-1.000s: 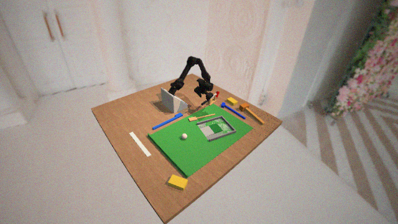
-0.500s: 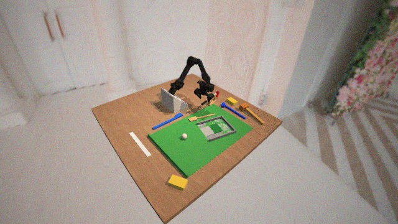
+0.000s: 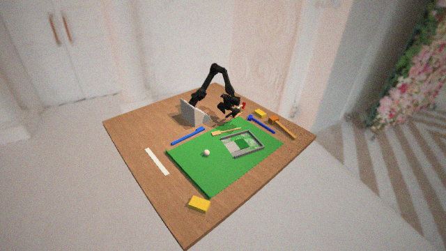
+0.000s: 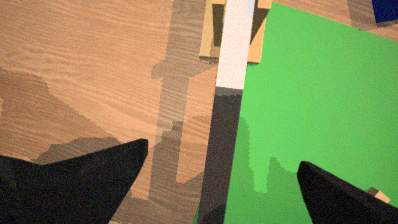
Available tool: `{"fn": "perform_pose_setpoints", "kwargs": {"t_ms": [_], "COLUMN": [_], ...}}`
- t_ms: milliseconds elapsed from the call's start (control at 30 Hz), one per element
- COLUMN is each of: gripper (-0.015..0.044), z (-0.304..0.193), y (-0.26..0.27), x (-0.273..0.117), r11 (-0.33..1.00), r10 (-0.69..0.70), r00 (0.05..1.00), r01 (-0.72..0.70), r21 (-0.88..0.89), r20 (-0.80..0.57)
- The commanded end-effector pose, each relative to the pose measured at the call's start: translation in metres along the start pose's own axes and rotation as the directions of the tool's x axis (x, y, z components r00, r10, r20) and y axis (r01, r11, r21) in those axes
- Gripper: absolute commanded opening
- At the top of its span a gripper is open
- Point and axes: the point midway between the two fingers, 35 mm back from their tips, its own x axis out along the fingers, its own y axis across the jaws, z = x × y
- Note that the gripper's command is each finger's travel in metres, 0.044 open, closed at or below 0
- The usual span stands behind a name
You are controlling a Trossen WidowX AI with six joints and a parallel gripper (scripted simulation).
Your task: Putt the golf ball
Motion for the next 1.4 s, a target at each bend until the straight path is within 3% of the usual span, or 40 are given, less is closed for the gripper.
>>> {"fn": "perform_pose_setpoints", "kwargs": {"t_ms": [0, 733, 1233, 1367], "gripper": [0.0440, 0.0440, 0.0046, 0.0020], "z": [-0.003, -0.009, -0.006, -0.006], "y": [0.002, 0.002, 0.000, 0.000], "x": [0.004, 0.026, 0.024, 0.024], "r11": [1.000, 1.000, 1.000, 1.000], "r10": [0.002, 0.002, -0.001, -0.001], "r00": [1.000, 1.000, 1.000, 1.000], "r01": [-0.002, -0.002, 0.001, 0.001], "r21": [0.012, 0.012, 0.000, 0.000], "r20": [-0.005, -0.004, 0.002, 0.002]}}
